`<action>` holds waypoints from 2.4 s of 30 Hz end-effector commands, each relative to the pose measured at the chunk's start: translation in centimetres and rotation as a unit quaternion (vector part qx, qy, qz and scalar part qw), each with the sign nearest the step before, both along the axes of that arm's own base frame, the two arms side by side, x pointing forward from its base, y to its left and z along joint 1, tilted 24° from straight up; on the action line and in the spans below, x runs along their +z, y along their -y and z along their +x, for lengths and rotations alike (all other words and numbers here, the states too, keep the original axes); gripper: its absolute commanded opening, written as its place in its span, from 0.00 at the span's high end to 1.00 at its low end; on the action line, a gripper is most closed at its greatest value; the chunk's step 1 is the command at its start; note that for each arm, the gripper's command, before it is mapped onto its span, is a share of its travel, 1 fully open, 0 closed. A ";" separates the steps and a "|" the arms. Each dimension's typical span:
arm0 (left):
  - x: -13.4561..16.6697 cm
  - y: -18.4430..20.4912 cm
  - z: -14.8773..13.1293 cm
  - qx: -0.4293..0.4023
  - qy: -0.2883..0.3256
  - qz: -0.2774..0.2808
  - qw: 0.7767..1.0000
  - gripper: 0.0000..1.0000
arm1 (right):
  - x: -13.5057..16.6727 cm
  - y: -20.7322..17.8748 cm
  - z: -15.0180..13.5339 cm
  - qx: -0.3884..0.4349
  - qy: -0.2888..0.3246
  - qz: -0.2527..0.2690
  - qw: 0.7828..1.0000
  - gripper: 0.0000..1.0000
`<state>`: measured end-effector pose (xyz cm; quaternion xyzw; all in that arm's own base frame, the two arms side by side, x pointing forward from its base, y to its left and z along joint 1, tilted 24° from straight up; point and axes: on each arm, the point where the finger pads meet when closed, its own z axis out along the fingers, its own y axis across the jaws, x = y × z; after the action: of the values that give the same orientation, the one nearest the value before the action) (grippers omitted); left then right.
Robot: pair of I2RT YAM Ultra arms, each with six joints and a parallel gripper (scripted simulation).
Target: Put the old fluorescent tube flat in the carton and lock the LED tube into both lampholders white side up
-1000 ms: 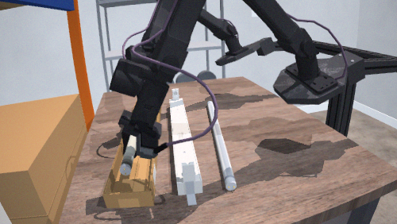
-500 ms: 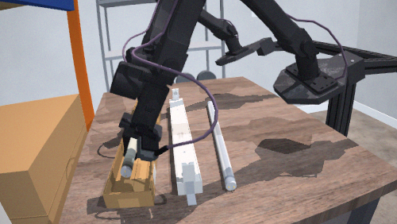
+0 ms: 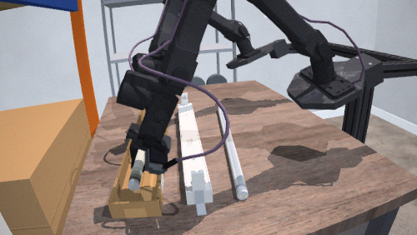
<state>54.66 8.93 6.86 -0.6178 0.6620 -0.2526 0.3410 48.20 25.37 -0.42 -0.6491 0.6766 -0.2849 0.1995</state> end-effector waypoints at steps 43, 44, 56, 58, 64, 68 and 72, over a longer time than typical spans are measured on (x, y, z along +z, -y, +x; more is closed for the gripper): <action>-2.4 -1.4 2.5 0.009 0.023 0.002 1.000 0.89 | -2.0 -1.3 2.0 0.015 0.016 0.014 1.000 0.89; -2.3 -1.5 2.6 0.009 0.025 0.001 1.000 0.89 | -1.8 -1.3 2.5 0.014 0.022 0.018 1.000 0.89; -2.9 -0.8 2.3 0.003 0.010 0.004 1.000 0.68 | -0.7 -1.6 2.4 0.014 0.025 0.022 0.999 0.89; -3.0 -0.9 2.4 0.005 0.009 0.004 1.000 0.68 | -0.7 -1.6 2.4 0.014 0.025 0.022 0.999 0.89; -3.5 -0.8 2.0 0.005 0.002 0.003 1.000 0.68 | -0.7 -1.6 2.4 0.014 0.025 0.022 0.999 0.89; -3.5 -0.8 2.0 0.005 0.002 0.003 1.000 0.68 | -0.7 -1.6 2.4 0.014 0.025 0.022 0.999 0.89; -3.5 -0.8 2.0 0.005 0.002 0.003 1.000 0.68 | -0.7 -1.6 2.4 0.014 0.025 0.022 0.999 0.68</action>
<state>56.58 9.53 3.07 -0.6165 0.6603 -0.2555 0.3446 49.93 24.85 -4.44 -0.6490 0.6765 -0.2848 0.2000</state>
